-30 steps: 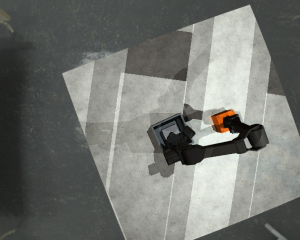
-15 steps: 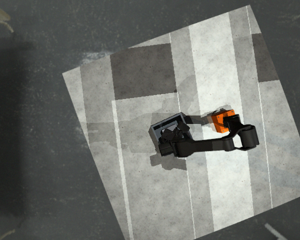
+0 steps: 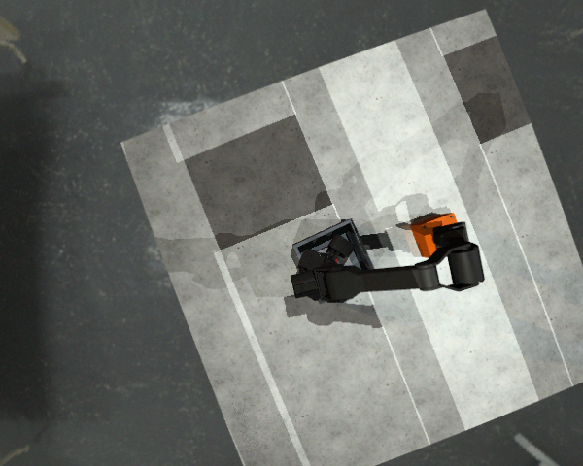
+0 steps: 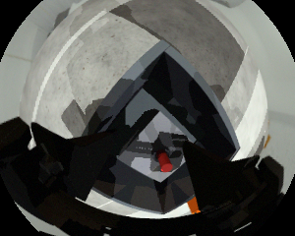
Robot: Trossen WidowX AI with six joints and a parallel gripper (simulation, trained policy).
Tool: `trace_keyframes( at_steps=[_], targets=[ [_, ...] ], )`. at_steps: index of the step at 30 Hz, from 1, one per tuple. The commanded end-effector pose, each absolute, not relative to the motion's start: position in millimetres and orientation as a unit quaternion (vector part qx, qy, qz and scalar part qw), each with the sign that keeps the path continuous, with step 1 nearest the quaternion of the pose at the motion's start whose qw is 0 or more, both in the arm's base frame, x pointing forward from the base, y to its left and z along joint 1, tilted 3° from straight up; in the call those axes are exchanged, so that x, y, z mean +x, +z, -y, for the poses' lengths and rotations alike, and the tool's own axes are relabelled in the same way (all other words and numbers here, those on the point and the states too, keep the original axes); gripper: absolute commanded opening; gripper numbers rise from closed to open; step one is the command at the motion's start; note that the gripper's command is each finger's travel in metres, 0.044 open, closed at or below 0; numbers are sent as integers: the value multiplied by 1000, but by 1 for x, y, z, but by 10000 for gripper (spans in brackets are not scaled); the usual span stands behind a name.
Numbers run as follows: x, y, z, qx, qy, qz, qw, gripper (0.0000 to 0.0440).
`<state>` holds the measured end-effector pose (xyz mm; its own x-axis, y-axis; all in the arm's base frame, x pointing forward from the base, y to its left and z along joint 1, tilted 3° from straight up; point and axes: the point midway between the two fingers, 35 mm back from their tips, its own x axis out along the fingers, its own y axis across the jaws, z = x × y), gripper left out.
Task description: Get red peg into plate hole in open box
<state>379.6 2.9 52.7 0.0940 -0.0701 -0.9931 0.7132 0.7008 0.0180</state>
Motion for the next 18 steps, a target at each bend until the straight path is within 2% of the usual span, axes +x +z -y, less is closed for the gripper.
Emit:
trace_keyframes(
  at_steps=[1, 13, 18],
  targets=[
    [391, 56, -4, 271, -274, -615, 688, 440],
    [439, 81, -21, 310, -218, -593, 711, 440],
    [440, 82, -22, 310, -217, -592, 712, 440]
  ],
)
